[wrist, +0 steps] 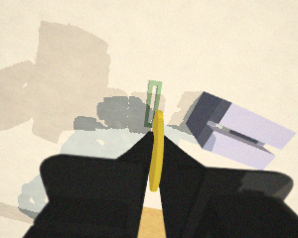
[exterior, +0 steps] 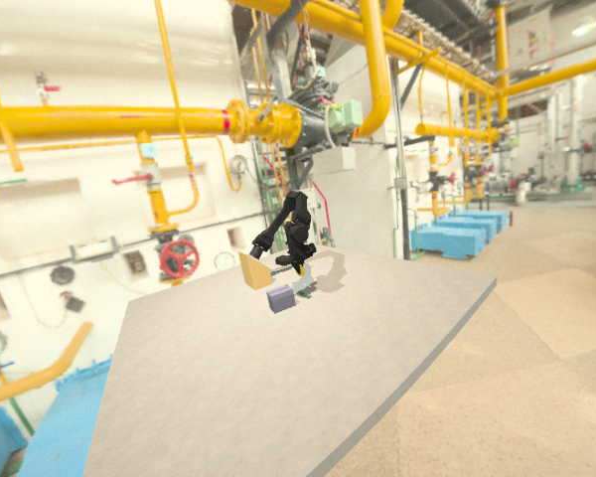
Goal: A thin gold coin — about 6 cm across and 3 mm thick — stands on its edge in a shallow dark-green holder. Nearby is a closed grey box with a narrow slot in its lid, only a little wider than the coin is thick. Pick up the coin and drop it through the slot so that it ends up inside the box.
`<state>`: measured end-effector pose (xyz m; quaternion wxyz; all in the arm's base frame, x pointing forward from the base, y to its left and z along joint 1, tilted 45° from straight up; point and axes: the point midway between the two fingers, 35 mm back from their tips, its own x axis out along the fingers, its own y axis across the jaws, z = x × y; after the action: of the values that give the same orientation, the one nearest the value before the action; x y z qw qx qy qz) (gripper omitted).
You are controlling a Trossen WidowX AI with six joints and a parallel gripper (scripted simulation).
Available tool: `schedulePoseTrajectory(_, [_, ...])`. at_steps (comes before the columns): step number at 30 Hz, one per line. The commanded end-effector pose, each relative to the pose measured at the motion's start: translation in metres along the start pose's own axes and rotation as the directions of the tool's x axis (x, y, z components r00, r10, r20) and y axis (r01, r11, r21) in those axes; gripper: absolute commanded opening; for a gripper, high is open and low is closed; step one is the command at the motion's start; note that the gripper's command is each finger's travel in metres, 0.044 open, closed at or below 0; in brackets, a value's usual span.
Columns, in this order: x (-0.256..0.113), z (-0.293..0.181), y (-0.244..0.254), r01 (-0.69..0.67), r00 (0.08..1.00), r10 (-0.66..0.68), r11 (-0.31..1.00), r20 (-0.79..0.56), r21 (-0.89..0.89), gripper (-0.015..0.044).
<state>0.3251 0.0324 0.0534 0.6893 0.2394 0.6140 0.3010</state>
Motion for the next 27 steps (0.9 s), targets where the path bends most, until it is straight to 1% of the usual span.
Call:
schedulePoseTrajectory(1, [-0.0021, 0.0000, -0.0005, 0.006, 1.000, -0.006, 0.996, 0.001, -0.092, 0.0000])
schedulePoseTrajectory(7, [-0.0021, -0.0012, -0.0004, 0.006, 1.000, -0.006, 0.955, 0.001, -0.296, 0.0000])
schedulePoseTrajectory(13, [-0.0021, -0.0025, -0.0005, 0.006, 1.000, -0.007, 0.874, 0.000, -0.486, 0.0000])
schedulePoseTrajectory(20, [-0.0022, -0.0039, -0.0002, 0.005, 1.000, -0.007, 0.731, 0.000, -0.682, 0.0000])
schedulePoseTrajectory(27, [-0.0022, -0.0052, 0.0002, 0.004, 1.000, -0.006, 0.546, 0.000, -0.838, 0.0000])
